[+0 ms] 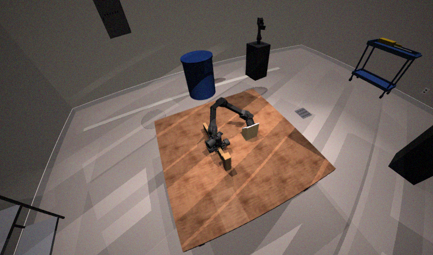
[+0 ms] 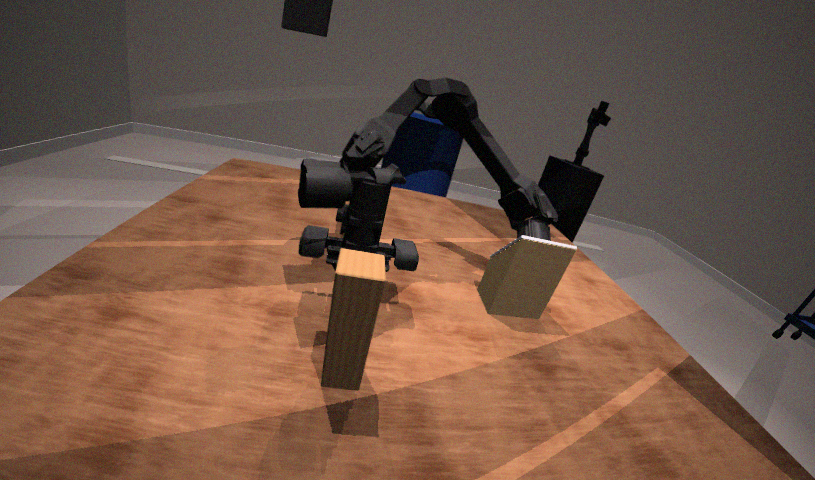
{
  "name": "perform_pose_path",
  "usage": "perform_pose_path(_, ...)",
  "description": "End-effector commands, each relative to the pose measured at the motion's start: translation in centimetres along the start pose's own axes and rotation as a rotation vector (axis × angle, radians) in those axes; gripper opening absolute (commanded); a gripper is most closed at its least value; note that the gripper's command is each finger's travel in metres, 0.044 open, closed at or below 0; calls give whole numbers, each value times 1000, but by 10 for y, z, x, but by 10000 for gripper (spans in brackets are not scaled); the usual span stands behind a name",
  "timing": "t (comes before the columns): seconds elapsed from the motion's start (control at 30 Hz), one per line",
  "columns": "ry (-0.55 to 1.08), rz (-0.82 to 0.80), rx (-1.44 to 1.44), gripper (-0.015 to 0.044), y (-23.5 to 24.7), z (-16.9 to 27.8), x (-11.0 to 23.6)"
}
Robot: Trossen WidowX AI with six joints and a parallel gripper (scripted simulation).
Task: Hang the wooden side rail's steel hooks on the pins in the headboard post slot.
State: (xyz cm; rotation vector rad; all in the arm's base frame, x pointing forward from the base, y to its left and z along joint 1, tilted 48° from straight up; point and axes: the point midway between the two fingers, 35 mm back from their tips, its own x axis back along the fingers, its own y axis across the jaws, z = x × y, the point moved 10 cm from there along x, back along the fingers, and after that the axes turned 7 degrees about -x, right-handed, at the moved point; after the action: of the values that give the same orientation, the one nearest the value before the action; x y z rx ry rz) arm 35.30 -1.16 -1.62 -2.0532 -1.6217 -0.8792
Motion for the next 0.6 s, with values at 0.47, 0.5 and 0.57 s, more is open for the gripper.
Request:
perform_pose_path(0.47, -4, -5, 0, 0, 10, 0, 0)
perform_pose_path(0.5, -1, 3, -1, 0, 5, 1, 0)
perform_pose_path(0.57, -1, 3, -1, 0, 5, 1, 0)
